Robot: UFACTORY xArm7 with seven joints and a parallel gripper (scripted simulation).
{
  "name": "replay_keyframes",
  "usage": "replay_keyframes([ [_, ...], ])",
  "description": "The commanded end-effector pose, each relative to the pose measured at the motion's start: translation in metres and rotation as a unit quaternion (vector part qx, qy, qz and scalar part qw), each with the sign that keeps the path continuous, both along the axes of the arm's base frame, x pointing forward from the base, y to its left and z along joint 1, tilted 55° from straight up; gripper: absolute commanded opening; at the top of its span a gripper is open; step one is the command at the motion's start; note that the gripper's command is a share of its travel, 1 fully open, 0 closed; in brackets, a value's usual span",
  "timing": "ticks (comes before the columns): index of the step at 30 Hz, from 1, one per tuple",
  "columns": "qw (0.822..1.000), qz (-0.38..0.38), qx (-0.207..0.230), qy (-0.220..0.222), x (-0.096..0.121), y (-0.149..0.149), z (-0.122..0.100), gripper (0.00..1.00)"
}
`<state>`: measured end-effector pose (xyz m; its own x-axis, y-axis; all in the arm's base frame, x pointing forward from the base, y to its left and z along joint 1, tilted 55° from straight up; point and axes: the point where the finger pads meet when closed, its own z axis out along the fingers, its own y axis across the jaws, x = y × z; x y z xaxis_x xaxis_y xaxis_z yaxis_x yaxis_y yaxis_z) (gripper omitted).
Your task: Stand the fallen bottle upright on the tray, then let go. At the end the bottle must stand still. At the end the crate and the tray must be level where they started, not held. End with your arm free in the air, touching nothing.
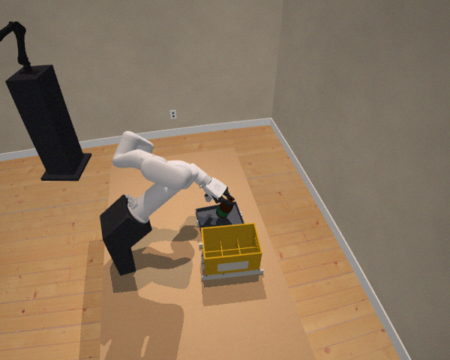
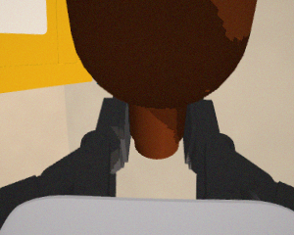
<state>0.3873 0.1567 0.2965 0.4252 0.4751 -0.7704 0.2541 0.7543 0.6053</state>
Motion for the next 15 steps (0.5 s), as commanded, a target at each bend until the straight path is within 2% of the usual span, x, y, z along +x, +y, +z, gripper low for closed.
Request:
replay_keyframes([
  [1, 1.000, 0.000, 0.001, -0.001, 0.005, 0.001, -0.003, 0.00],
  [15, 1.000, 0.000, 0.001, -0.001, 0.015, 0.004, -0.010, 0.00],
])
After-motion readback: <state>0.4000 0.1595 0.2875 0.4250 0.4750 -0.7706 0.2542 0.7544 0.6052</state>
